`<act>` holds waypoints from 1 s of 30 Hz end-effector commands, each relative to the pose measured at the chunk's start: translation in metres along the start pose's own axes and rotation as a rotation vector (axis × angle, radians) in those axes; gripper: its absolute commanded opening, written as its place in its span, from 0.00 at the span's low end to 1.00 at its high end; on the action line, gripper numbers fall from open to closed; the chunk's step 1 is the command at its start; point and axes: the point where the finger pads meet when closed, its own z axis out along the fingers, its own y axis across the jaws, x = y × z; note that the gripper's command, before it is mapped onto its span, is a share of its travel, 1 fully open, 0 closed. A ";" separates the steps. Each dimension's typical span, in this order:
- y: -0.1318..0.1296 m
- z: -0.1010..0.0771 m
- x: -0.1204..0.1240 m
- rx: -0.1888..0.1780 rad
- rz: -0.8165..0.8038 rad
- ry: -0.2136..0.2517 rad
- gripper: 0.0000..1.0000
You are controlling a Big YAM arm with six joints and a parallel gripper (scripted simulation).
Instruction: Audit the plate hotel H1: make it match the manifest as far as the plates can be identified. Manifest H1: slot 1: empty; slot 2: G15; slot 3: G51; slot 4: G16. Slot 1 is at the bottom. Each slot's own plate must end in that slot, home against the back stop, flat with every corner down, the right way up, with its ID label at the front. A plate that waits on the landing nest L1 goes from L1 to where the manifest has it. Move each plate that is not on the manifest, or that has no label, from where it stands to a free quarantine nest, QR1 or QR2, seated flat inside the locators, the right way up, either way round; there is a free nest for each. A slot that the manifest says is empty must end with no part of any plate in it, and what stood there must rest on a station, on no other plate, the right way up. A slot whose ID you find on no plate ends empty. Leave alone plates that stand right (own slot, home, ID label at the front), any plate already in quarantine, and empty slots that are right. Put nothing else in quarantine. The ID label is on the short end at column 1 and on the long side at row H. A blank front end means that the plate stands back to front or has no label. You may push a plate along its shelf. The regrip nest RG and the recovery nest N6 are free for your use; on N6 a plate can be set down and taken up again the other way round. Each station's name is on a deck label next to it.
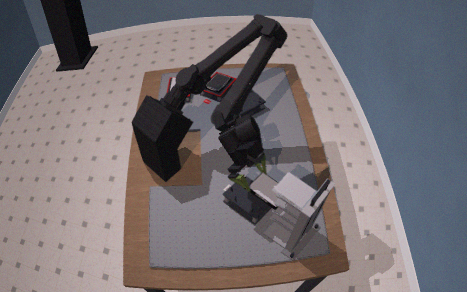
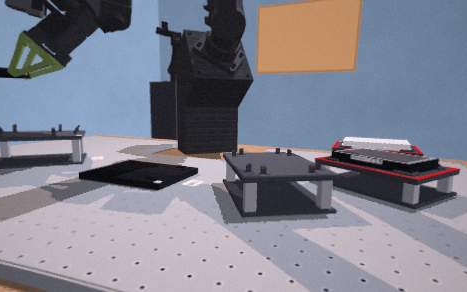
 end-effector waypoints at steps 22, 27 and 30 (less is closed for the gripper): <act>0.001 0.003 -0.012 -0.005 -0.007 -0.022 0.86; 0.001 0.010 -0.009 -0.003 0.005 -0.005 0.86; 0.002 0.010 -0.014 -0.006 0.002 -0.016 0.86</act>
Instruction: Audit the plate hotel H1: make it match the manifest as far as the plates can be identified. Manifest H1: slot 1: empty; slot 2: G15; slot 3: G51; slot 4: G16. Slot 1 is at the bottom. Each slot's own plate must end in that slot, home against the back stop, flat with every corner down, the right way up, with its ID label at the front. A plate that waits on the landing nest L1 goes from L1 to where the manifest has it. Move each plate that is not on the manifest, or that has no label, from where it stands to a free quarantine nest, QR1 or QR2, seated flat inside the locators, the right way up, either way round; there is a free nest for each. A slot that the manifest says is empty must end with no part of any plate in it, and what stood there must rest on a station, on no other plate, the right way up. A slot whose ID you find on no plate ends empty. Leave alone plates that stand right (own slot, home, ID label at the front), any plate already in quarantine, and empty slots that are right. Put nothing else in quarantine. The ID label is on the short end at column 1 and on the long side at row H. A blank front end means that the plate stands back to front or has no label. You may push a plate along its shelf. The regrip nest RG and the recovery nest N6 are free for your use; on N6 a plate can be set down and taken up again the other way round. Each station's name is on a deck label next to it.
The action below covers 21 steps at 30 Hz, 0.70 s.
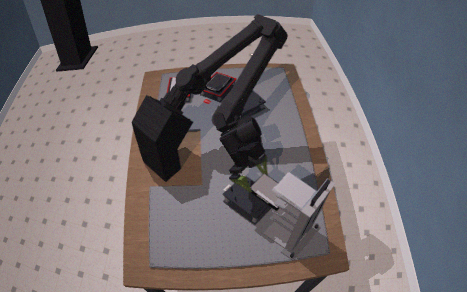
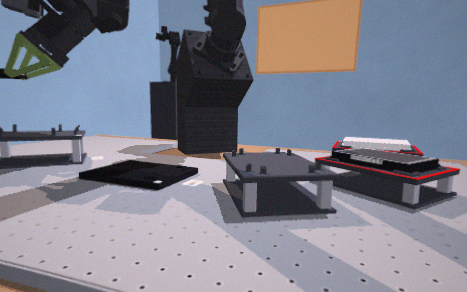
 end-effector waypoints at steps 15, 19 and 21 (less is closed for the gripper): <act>-0.002 0.012 -0.015 0.001 0.010 -0.015 0.86; 0.003 0.016 -0.015 -0.007 0.001 -0.011 0.86; 0.000 0.016 -0.017 -0.002 0.006 -0.015 0.86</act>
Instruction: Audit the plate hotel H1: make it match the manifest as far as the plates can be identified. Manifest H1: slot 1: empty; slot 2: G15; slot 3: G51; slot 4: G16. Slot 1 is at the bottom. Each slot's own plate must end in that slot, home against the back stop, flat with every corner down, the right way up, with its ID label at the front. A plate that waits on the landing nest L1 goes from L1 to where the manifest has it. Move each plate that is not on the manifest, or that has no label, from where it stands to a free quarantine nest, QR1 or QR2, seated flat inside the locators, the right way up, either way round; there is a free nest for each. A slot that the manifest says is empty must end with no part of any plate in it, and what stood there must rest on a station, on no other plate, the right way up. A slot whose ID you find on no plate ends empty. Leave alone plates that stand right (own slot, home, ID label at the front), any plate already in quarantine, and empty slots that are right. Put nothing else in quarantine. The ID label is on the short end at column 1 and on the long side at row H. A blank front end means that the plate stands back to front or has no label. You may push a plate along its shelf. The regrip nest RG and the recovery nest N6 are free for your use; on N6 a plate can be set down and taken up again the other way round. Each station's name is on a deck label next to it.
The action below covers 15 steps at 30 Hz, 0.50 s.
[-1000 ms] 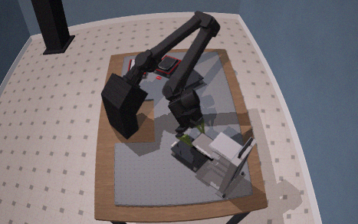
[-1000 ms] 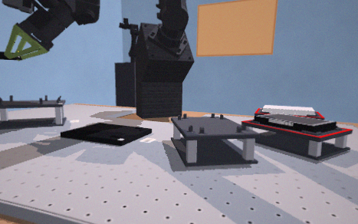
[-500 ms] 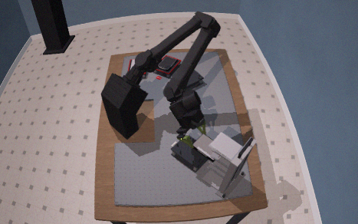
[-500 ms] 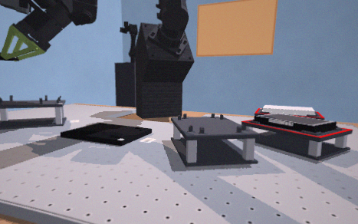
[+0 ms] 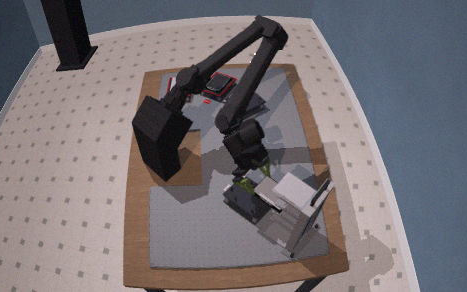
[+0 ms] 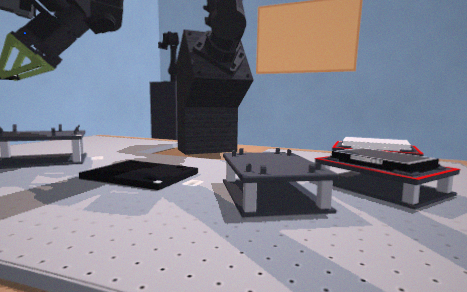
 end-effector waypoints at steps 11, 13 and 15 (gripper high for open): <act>-0.002 0.011 -0.010 0.002 0.011 -0.008 0.86; 0.002 0.013 -0.012 -0.005 0.003 -0.009 0.86; 0.002 0.013 -0.015 -0.005 0.004 -0.015 0.86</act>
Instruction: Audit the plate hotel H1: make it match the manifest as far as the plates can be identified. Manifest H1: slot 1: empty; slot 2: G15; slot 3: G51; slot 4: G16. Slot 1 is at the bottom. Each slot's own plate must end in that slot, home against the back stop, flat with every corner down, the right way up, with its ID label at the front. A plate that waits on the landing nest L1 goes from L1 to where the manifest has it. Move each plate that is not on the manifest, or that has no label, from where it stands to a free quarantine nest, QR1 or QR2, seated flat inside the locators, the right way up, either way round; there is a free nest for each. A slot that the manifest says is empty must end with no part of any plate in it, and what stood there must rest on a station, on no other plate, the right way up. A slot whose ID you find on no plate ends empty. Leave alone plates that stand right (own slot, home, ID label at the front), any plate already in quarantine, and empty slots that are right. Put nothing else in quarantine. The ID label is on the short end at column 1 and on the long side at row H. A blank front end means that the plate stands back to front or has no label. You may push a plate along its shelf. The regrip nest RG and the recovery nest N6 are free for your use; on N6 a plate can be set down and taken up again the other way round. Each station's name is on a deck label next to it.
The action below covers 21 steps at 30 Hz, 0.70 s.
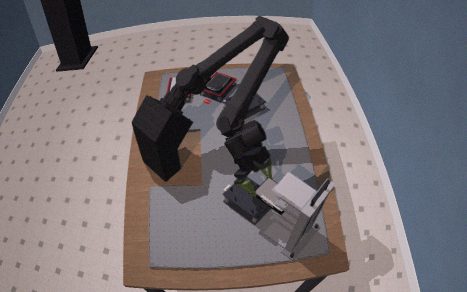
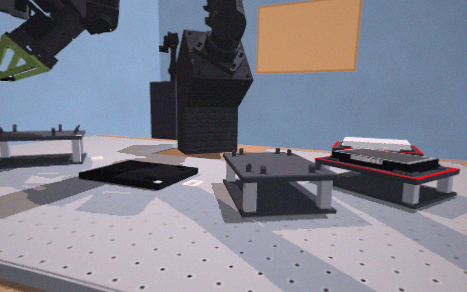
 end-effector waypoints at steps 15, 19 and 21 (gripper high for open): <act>0.002 0.013 -0.015 -0.006 0.003 -0.015 0.86; 0.001 0.017 -0.013 -0.003 0.007 -0.008 0.86; 0.000 0.018 -0.014 -0.003 0.007 -0.009 0.86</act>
